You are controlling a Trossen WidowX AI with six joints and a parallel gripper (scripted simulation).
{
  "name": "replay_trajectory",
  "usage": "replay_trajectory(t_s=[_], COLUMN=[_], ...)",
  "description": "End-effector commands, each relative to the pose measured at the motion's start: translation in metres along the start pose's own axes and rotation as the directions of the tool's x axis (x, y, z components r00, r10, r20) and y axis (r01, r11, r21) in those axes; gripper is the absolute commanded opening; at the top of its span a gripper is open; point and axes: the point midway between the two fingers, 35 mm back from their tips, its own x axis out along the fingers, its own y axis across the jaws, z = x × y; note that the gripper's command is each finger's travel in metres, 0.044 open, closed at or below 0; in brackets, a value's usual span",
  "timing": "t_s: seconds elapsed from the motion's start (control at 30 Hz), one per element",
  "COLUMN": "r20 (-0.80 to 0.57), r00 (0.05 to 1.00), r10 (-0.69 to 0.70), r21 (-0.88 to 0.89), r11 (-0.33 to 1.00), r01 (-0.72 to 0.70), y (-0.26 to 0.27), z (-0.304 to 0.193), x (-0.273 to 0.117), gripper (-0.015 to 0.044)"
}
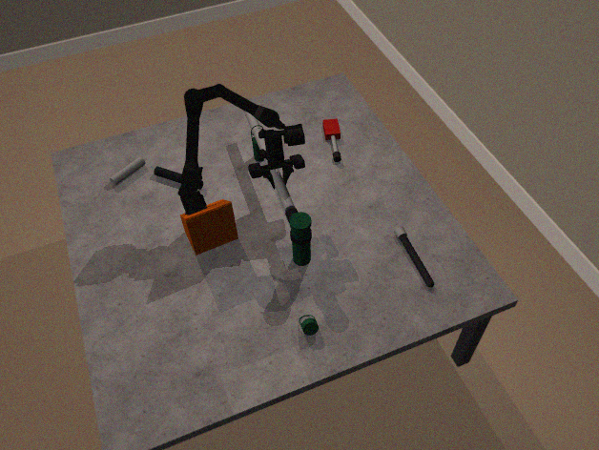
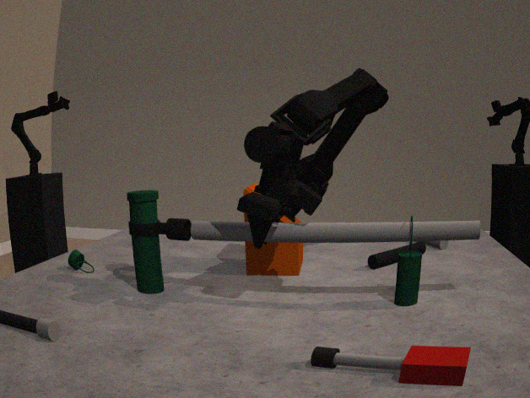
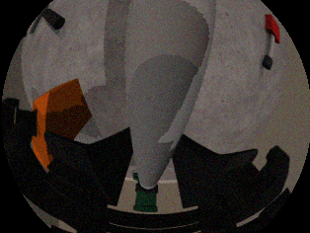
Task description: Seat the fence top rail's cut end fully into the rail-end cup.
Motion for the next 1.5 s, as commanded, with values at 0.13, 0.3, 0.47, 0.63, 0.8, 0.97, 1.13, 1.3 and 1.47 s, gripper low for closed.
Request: replay_trajectory(t_s=[0.13, 0.3, 0.47, 0.63, 0.8, 0.97, 1.13, 1.3, 1.47], r20=[-0.005, -0.003, -0.003, -0.003, -0.003, -0.003, -0.003, -0.003, -0.003], r00=[1.000, 1.000, 1.000, 1.000, 1.000, 1.000, 1.000, 1.000, 1.000], r10=[-0.004, -0.002, -0.002, -0.002, -0.002, -0.002, -0.002, -0.002, -0.002], r21=[0.003, 0.001, 0.001, 0.001, 0.001, 0.001, 0.001, 0.001, 0.001], r11=[1.000, 1.000, 1.000, 1.000, 1.000, 1.000, 1.000, 1.000, 1.000], r01=[0.004, 0.002, 0.002, 0.002, 0.002, 0.002, 0.002, 0.002, 0.002], y=[-0.0001, 0.0004, 0.0004, 0.0004, 0.0004, 0.0004, 0.0004, 0.0004, 0.0004], z=[-0.0148, -0.0181, -0.0181, -0.0181, -0.0181, -0.0181, -0.0181, -0.0181, -0.0181], x=[0.0038, 0.0061, 0.0061, 0.0061, 0.0061, 0.0061, 0.0061, 0.0061, 0.0061], gripper=[0.0000, 0.0000, 0.0000, 0.0000, 0.0000, 0.0000, 0.0000, 0.0000, 0.0000])
